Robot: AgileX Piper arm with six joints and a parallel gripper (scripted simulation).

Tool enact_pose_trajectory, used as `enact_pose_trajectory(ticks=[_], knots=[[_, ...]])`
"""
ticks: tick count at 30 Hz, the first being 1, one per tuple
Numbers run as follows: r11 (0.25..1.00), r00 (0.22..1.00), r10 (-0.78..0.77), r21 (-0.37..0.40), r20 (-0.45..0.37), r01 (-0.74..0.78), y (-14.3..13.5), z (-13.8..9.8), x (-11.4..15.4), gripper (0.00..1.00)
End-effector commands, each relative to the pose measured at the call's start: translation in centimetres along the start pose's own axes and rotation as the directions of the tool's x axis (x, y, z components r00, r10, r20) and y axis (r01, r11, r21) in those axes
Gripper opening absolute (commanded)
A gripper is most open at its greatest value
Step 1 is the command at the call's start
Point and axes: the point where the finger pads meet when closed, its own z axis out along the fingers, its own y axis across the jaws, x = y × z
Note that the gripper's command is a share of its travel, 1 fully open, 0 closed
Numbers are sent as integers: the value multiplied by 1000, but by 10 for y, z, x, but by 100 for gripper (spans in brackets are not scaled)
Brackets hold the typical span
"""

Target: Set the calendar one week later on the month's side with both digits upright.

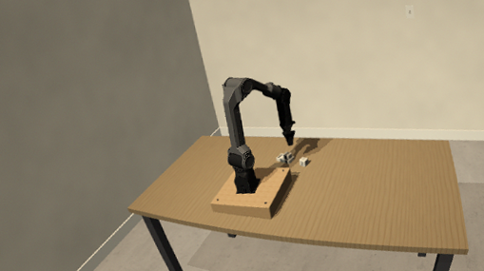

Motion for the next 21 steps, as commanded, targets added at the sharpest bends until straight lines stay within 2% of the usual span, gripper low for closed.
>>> enact_pose_trajectory(ticks=[1, 5, 10, 12, 17, 21], knots=[[993, 993, -116, -4, -6, 116, -2, 2, -3, 100], [924, 924, -382, -5, -5, 382, -7, 4, -9, 100], [726, 726, -687, -6, -3, 687, -14, 6, -16, 100], [726, 726, -687, -6, -3, 687, -14, 6, -16, 100], [430, 430, -903, -7, 0, 903, -22, 9, -24, 100], [163, 163, -987, -7, 1, 987, -27, 11, -29, 100]])
